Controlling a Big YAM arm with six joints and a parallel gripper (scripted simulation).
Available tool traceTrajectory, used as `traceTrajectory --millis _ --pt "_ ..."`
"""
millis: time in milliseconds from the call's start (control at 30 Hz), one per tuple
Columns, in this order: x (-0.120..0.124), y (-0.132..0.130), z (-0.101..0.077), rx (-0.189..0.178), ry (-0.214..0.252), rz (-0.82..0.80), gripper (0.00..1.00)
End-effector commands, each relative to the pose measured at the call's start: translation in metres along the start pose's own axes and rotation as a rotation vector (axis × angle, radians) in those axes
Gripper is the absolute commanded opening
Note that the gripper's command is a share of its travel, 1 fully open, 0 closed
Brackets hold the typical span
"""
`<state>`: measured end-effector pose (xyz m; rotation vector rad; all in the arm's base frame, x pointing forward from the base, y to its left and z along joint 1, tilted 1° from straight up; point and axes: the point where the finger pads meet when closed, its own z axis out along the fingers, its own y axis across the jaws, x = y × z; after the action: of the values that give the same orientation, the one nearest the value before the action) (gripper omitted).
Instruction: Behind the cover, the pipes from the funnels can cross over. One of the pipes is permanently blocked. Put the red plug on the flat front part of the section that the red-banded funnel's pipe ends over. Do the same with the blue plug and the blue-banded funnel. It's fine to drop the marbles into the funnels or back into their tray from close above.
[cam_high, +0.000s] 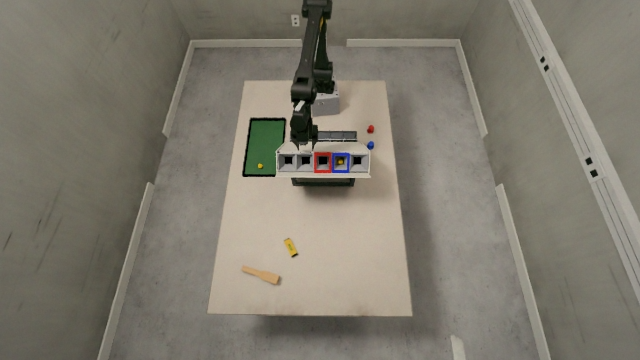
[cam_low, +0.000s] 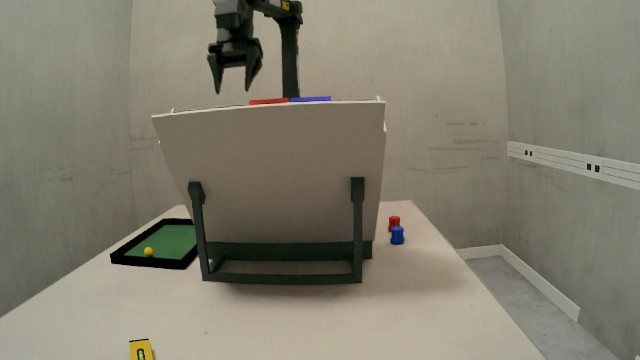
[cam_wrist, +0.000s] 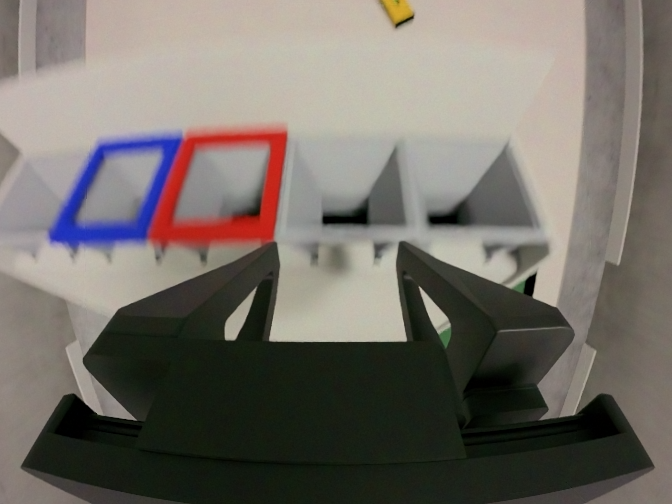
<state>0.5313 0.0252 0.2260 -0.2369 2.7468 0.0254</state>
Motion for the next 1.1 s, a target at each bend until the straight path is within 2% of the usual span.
traceTrajectory --millis 0,233,867,1067 --pt "0.016 -0.004 -0.04 0.009 -0.075 -0.003 0.59" --pt "0.082 -0.005 -0.069 0.01 -0.077 -0.003 0.59" --pt "0.103 -0.005 -0.078 0.008 -0.068 -0.004 0.59" --pt "0.154 0.019 -0.061 0.009 0.071 -0.003 0.59"
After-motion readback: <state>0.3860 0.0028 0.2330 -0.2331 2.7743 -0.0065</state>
